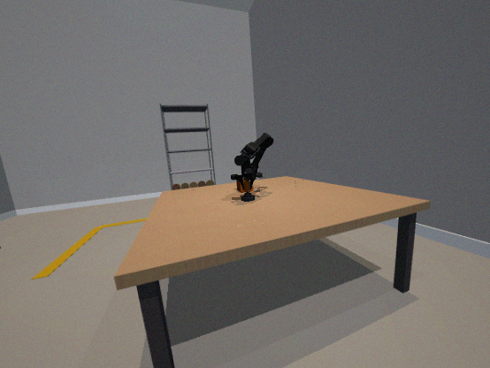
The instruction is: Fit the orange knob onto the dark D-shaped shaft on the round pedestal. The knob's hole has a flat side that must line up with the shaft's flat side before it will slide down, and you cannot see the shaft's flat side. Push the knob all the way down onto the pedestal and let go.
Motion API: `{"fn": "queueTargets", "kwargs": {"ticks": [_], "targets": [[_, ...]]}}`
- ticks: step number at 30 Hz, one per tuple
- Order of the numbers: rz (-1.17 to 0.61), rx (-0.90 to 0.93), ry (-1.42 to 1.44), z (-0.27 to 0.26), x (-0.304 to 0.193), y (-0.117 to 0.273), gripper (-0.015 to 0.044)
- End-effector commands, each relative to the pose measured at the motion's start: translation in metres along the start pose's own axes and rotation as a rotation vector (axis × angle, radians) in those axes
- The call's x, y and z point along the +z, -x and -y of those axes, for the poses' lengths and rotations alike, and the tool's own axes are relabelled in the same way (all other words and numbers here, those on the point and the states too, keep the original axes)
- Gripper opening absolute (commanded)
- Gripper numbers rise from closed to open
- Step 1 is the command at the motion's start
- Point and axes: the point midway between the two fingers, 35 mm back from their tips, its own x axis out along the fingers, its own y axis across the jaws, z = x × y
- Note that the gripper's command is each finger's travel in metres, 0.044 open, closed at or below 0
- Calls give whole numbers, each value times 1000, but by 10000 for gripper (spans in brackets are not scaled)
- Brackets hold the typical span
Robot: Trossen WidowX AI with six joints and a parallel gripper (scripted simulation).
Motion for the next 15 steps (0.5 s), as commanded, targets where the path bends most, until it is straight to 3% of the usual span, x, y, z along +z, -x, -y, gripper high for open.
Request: {"fn": "queueTargets", "kwargs": {"ticks": [1, 15], "targets": [[0, 4, -6, -1, -1, -4, 0], [0, 4, -6, -1, -1, -12, 0]]}}
